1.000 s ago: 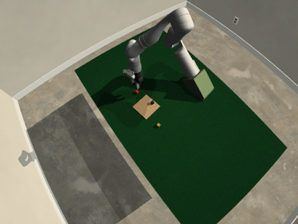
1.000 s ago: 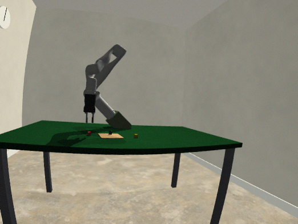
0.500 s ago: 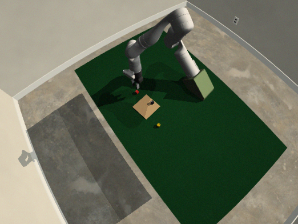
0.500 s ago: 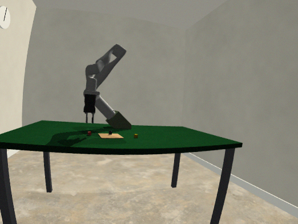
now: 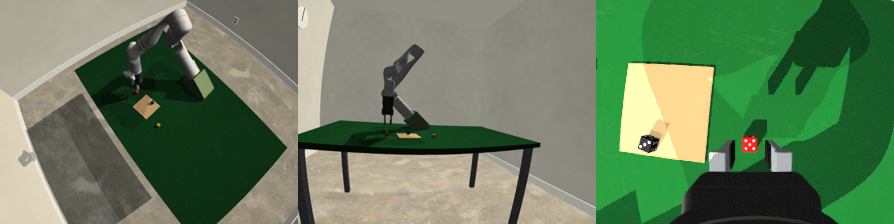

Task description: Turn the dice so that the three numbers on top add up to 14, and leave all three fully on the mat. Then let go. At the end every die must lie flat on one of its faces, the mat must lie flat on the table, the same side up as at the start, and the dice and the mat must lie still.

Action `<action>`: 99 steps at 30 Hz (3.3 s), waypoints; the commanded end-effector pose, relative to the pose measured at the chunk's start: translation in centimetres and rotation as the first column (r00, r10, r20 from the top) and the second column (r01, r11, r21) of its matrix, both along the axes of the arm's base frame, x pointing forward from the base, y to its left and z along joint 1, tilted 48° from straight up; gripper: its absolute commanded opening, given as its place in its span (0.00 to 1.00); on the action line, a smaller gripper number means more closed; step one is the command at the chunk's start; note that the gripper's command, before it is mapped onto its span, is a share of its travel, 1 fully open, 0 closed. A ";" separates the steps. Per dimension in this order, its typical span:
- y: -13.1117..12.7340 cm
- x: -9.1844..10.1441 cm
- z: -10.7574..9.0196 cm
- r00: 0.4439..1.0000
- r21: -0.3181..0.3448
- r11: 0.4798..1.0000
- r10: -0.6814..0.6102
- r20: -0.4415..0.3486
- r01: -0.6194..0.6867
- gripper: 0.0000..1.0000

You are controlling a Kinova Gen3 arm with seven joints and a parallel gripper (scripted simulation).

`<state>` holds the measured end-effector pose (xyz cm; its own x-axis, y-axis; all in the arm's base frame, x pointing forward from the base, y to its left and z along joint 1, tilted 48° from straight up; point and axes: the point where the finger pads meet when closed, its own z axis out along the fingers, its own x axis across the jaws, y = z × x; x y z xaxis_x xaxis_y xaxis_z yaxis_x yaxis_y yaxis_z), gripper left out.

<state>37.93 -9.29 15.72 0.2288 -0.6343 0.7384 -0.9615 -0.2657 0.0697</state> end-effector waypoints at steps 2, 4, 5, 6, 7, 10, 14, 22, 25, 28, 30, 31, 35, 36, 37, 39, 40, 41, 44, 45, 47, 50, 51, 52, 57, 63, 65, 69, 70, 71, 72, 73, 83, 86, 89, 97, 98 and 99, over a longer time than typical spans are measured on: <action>-0.3 -0.1 -0.2 1.000 0.001 1.000 -0.006 -0.001 0.006 0.70; -0.6 0.0 -0.4 1.000 0.001 1.000 -0.006 -0.001 0.006 0.70; -0.7 0.0 -0.5 1.000 0.001 1.000 -0.006 -0.001 0.006 0.70; -0.8 0.0 -0.6 1.000 0.000 1.000 -0.006 -0.001 0.006 0.70; -0.9 0.0 -0.7 1.000 0.001 1.000 -0.006 -0.001 0.006 0.70; -1.2 0.1 -1.0 1.000 0.001 1.000 -0.006 -0.001 0.006 0.70; -1.7 0.2 -1.4 1.000 0.001 1.000 -0.006 -0.001 0.006 0.70; -2.2 0.3 -1.9 1.000 0.001 1.000 -0.006 -0.001 0.006 0.70; -2.4 0.4 -2.1 1.000 0.000 1.000 -0.006 -0.001 0.006 0.70; -2.6 0.4 -2.3 1.000 0.001 1.000 -0.006 -0.001 0.006 0.70; -2.6 0.4 -2.4 1.000 0.001 1.000 -0.006 -0.001 0.006 0.70; -2.7 0.4 -2.4 1.000 0.001 1.000 -0.006 -0.001 0.006 0.70; -2.7 0.4 -2.4 1.000 0.000 1.000 -0.006 -0.001 0.006 0.70; -2.7 0.4 -2.4 1.000 0.000 1.000 -0.006 -0.001 0.006 0.70; -2.7 0.4 -2.5 1.000 0.000 1.000 -0.006 -0.001 0.006 0.70; -2.7 0.4 -2.5 1.000 0.000 1.000 -0.006 -0.001 0.006 0.70; -2.7 0.4 -2.5 1.000 0.000 1.000 -0.006 -0.001 0.006 0.70; -2.7 0.4 -2.5 1.000 0.000 1.000 -0.006 -0.001 0.006 0.70; -2.7 0.4 -2.5 1.000 0.000 1.000 -0.006 -0.001 0.006 0.70; -2.7 0.4 -2.5 1.000 0.000 1.000 -0.006 -0.001 0.006 0.70; -2.7 0.4 -2.5 1.000 0.000 1.000 -0.006 -0.001 0.006 0.70; -2.7 0.4 -2.5 1.000 0.000 1.000 -0.006 -0.001 0.006 0.70; -2.7 0.4 -2.5 1.000 0.000 1.000 -0.006 -0.001 0.006 0.70; -2.7 0.4 -2.5 1.000 0.000 1.000 -0.006 -0.001 0.006 0.70; -2.7 0.4 -2.5 1.000 0.000 1.000 -0.006 -0.001 0.006 0.70; -2.7 0.4 -2.5 1.000 0.000 1.000 -0.006 -0.001 0.006 0.70; -2.7 0.4 -2.5 1.000 0.000 1.000 -0.006 -0.001 0.006 0.70; -2.7 0.4 -2.5 1.000 0.000 1.000 -0.006 -0.001 0.006 0.70; -2.7 0.4 -2.5 1.000 0.000 1.000 -0.006 -0.001 0.006 0.70; -2.7 0.4 -2.5 1.000 0.000 1.000 -0.006 -0.001 0.006 0.70; -2.7 0.4 -2.5 1.000 0.000 1.000 -0.006 -0.001 0.006 0.70; -2.7 0.4 -2.5 1.000 0.000 1.000 -0.006 -0.001 0.006 0.70; -2.9 0.5 -2.6 1.000 0.001 1.000 -0.006 -0.001 0.006 0.70; -3.1 0.5 -2.8 1.000 0.000 1.000 -0.006 -0.001 0.006 0.70; -3.3 0.5 -2.9 1.000 0.001 1.000 -0.006 -0.001 0.006 0.70; -4.2 0.7 -3.8 1.000 0.001 1.000 -0.006 -0.001 0.006 0.70; -4.3 0.7 -3.9 1.000 0.001 1.000 -0.006 -0.001 0.006 0.70; -4.3 0.8 -3.9 1.000 0.000 1.000 -0.006 -0.001 0.006 0.70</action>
<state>38.80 -13.25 11.91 0.2299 -0.6337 0.7387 -0.9611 -0.2670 0.0702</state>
